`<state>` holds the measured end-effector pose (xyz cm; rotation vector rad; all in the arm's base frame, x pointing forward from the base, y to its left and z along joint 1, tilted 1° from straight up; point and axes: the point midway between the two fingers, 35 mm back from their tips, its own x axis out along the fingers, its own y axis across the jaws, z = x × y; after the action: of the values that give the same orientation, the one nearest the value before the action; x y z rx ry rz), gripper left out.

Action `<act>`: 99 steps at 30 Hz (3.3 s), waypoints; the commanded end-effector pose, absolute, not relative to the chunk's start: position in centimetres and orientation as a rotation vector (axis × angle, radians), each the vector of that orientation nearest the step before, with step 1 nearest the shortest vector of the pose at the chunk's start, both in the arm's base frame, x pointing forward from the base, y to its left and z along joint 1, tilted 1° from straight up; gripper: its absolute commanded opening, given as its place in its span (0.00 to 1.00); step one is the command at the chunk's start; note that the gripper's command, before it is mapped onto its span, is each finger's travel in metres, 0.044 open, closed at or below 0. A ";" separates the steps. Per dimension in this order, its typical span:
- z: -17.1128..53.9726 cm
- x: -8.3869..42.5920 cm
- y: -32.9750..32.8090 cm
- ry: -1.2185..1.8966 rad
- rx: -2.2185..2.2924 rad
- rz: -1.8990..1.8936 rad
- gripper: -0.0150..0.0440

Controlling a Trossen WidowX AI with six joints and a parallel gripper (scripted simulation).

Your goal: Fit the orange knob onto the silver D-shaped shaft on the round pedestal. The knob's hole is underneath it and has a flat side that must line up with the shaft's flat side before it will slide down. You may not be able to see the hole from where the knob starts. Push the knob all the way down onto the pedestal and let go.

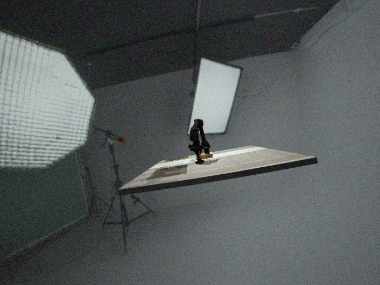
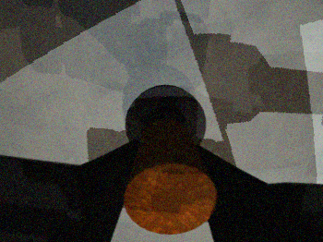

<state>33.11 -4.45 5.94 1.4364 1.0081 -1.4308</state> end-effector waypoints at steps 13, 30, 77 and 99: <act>5.2 33.0 -4.4 1.042 1.406 -1.404 0.25; 5.1 32.9 -4.3 1.038 1.411 -1.409 0.25; 5.0 32.9 -4.2 1.025 1.427 -1.425 0.25; 5.0 32.9 -4.4 1.061 1.381 -1.380 0.25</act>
<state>33.14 -4.48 5.06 1.3948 1.0401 -1.3878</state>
